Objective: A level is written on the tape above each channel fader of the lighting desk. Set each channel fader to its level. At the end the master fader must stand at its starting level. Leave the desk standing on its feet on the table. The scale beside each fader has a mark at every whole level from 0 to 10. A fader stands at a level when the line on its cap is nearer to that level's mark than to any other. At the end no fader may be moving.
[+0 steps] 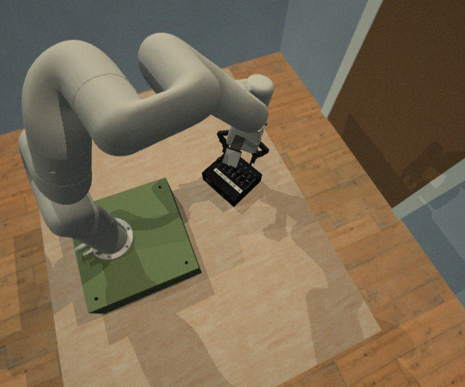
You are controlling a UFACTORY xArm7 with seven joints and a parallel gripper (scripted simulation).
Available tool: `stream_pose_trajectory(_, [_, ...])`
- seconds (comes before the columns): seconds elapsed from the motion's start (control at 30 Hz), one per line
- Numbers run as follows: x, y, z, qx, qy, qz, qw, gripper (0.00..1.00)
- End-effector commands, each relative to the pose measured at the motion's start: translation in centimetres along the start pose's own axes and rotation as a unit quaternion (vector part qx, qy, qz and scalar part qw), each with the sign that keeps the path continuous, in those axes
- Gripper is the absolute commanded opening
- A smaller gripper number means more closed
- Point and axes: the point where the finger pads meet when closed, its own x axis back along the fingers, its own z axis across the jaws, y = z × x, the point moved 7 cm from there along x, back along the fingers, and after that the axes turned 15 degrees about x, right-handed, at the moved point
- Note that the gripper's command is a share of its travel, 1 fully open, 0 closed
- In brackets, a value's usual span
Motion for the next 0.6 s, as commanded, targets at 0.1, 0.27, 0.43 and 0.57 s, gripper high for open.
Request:
stream_pose_trajectory(0.1, [1.6,-0.6,0.9,0.209,-0.017,-0.02,0.978,1.0])
stream_pose_trajectory(0.27, [2.6,-1.1,1.6,0.326,-0.034,-0.017,0.945,1.0])
stream_pose_trajectory(0.43, [3.2,-1.5,2.1,0.426,-0.047,-0.013,0.903,1.0])
stream_pose_trajectory(0.57, [3.8,-1.9,2.7,0.508,-0.058,-0.004,0.859,1.0])
